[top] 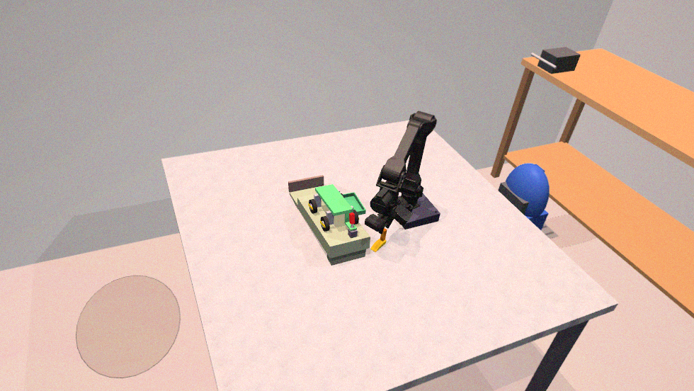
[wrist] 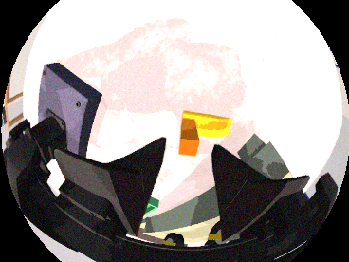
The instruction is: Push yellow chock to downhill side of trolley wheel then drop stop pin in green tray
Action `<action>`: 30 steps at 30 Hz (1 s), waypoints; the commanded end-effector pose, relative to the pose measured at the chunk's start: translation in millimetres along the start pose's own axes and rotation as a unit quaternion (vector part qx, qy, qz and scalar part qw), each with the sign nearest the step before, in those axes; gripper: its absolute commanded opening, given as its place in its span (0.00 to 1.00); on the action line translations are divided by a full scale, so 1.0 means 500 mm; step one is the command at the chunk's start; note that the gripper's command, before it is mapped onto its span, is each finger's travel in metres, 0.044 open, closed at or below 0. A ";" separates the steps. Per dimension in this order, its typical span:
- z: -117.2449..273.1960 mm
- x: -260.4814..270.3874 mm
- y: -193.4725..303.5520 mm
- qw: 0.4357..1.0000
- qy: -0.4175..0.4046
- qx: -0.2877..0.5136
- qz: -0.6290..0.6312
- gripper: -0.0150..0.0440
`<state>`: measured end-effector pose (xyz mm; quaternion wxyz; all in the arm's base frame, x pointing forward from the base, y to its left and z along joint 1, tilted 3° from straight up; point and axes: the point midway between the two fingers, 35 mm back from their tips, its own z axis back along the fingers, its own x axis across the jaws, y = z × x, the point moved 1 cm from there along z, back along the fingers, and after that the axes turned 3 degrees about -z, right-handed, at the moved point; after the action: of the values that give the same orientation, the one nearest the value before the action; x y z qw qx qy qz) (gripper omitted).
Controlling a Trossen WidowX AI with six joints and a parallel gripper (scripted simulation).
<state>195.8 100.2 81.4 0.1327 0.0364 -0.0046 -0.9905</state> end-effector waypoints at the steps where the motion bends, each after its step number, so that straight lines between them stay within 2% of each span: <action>1: -0.012 0.002 -0.001 1.000 -0.002 -0.002 0.003 0.58; 24: -0.070 0.003 -0.001 1.000 -0.002 -0.002 0.003 0.58; 28: -0.065 0.001 0.000 1.000 -0.001 0.000 0.000 0.40; 30: -0.065 0.001 0.000 1.000 -0.001 0.000 0.000 0.38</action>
<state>197.3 100.0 48.6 0.1328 0.0353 -0.0051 -0.9905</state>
